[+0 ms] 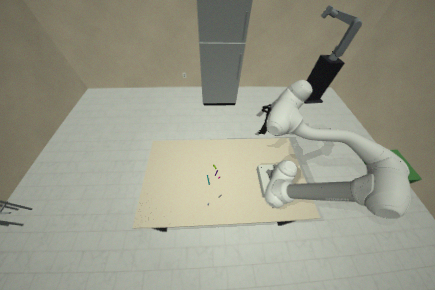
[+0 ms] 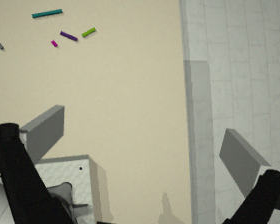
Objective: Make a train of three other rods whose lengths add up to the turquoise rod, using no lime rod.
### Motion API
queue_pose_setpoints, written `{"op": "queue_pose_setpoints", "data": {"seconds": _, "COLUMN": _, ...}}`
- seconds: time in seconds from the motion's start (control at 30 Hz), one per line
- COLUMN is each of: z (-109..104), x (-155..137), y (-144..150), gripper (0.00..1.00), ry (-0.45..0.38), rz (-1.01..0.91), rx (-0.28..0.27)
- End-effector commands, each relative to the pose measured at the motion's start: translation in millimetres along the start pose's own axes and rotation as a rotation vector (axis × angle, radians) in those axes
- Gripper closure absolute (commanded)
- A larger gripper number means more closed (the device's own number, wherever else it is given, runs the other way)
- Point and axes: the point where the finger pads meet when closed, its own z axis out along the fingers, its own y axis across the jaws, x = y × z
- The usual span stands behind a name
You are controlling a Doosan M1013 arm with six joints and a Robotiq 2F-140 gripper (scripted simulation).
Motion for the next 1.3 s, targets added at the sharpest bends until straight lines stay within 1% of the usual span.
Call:
{"op": "queue_pose_setpoints", "data": {"seconds": 0.0, "z": 39.1, "x": 4.0, "y": -14.8, "gripper": 0.0, "ry": -0.026, "rz": -0.011, "rx": 0.016}}
{"op": "queue_pose_setpoints", "data": {"seconds": 0.33, "z": 123.2, "x": 13.3, "y": -51.0, "gripper": 0.0, "ry": -0.072, "rz": -0.039, "rx": 0.065}}
{"op": "queue_pose_setpoints", "data": {"seconds": 0.4, "z": 123.2, "x": 13.3, "y": -51.0, "gripper": 0.0, "ry": -0.072, "rz": -0.039, "rx": 0.065}}
{"op": "queue_pose_setpoints", "data": {"seconds": 0.43, "z": 145.1, "x": 16.0, "y": -60.3, "gripper": 0.0, "ry": -0.084, "rz": -0.047, "rx": 0.078}}
{"op": "queue_pose_setpoints", "data": {"seconds": 0.47, "z": 150.0, "x": 16.6, "y": -62.4, "gripper": 0.0, "ry": -0.087, "rz": -0.048, "rx": 0.081}}
{"op": "queue_pose_setpoints", "data": {"seconds": 0.9, "z": 255.9, "x": 28.2, "y": -107.7, "gripper": 0.0, "ry": -0.145, "rz": -0.085, "rx": 0.143}}
{"op": "queue_pose_setpoints", "data": {"seconds": 0.97, "z": 255.9, "x": 28.2, "y": -107.7, "gripper": 0.0, "ry": -0.145, "rz": -0.085, "rx": 0.143}}
{"op": "queue_pose_setpoints", "data": {"seconds": 1.0, "z": 277.0, "x": 30.3, "y": -116.8, "gripper": 0.0, "ry": -0.157, "rz": -0.092, "rx": 0.155}}
{"op": "queue_pose_setpoints", "data": {"seconds": 1.03, "z": 282.0, "x": 31.0, "y": -118.8, "gripper": 0.0, "ry": -0.16, "rz": -0.094, "rx": 0.158}}
{"op": "queue_pose_setpoints", "data": {"seconds": 1.27, "z": 339.0, "x": 37.6, "y": -143.0, "gripper": 0.0, "ry": -0.191, "rz": -0.113, "rx": 0.191}}
